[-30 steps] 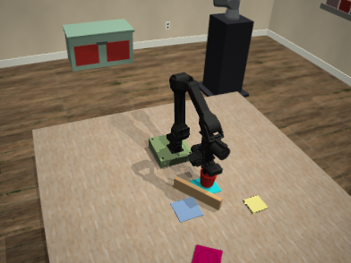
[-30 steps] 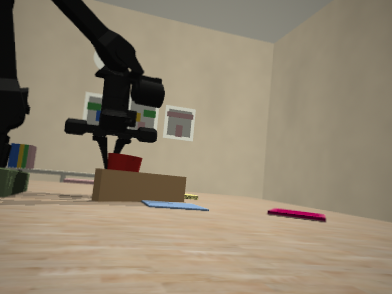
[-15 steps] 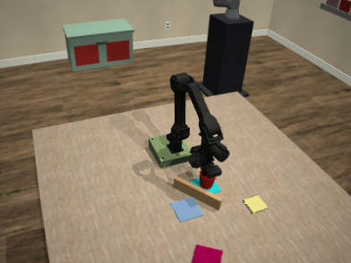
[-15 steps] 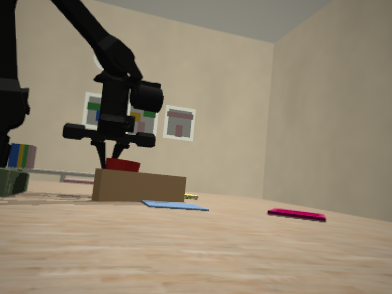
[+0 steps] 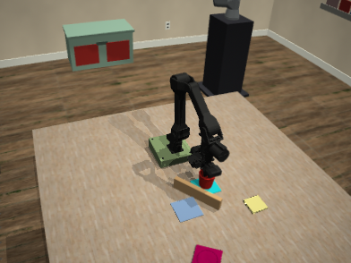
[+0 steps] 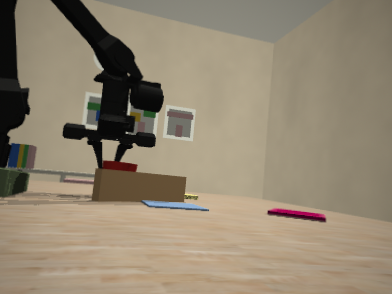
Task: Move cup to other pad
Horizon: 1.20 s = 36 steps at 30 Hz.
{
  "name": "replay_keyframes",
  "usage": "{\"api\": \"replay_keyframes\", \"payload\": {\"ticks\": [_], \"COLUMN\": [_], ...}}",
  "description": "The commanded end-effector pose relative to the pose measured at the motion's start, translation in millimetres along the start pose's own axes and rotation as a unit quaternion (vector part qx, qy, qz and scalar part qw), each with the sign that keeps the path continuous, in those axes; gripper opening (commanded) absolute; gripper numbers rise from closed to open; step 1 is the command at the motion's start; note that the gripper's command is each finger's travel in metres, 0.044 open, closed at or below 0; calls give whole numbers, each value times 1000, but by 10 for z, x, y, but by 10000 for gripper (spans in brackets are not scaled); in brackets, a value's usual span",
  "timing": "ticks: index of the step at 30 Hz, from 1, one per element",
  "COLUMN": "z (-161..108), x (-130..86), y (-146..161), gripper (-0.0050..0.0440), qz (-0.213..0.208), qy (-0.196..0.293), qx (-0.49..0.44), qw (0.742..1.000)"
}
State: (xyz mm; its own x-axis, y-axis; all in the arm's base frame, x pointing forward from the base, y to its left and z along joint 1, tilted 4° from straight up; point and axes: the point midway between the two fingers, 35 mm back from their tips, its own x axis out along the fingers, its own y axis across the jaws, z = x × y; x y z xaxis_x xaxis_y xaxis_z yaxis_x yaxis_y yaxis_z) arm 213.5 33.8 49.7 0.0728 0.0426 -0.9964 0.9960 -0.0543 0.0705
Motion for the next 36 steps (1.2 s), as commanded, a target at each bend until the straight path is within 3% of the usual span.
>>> {"api": "replay_keyframes", "payload": {"ticks": [1,14,36], "z": [0,-1,6], "x": [-2,-25,-501], "y": [-3,0,-51], "gripper": [128,128,128], "qz": [0,0,-3], "qy": [0,0,-2], "qx": [-1,-1,1], "qw": [1000,1000,1000]}}
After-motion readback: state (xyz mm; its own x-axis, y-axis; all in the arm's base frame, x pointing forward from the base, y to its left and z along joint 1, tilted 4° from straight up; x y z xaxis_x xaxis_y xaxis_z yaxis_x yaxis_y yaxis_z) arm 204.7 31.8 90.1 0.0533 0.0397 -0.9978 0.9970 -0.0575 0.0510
